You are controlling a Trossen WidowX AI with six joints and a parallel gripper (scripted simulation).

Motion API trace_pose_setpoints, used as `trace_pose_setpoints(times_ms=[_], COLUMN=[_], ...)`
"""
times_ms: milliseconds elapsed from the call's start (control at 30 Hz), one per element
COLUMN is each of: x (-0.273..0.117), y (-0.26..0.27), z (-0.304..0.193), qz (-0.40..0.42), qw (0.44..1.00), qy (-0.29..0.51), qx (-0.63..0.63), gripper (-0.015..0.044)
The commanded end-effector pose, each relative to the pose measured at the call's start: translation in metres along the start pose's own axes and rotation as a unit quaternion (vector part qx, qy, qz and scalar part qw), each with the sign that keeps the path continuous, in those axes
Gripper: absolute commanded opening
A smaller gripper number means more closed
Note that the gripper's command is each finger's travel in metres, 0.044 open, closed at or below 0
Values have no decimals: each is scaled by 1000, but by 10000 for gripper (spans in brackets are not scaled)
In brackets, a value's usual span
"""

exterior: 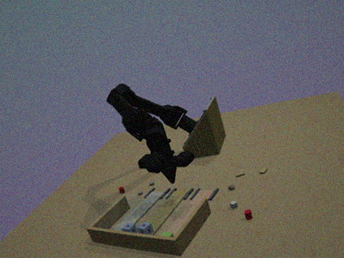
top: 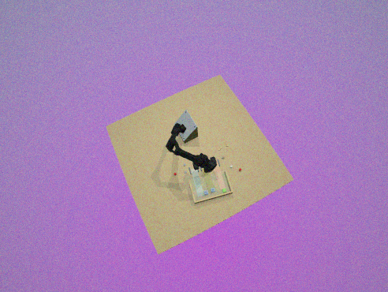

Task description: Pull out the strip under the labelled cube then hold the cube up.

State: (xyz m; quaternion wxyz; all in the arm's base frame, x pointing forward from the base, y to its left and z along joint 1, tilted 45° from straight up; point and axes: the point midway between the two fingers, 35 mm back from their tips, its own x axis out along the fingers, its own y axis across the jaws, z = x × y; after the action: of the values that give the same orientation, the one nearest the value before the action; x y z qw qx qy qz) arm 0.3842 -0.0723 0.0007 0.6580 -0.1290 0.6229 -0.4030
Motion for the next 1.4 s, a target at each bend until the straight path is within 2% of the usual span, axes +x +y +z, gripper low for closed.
trace_pose_setpoints(times_ms=[0, 833, 1367], x=[8, 48, 50], y=[1, 0, 0], z=[-1, 0, 0], qz=[-3, -5, -5], qw=[1000, 1000, 1000], qy=[2, 1, 1], qx=[-6, -6, -6], gripper=[0, 0, 0])
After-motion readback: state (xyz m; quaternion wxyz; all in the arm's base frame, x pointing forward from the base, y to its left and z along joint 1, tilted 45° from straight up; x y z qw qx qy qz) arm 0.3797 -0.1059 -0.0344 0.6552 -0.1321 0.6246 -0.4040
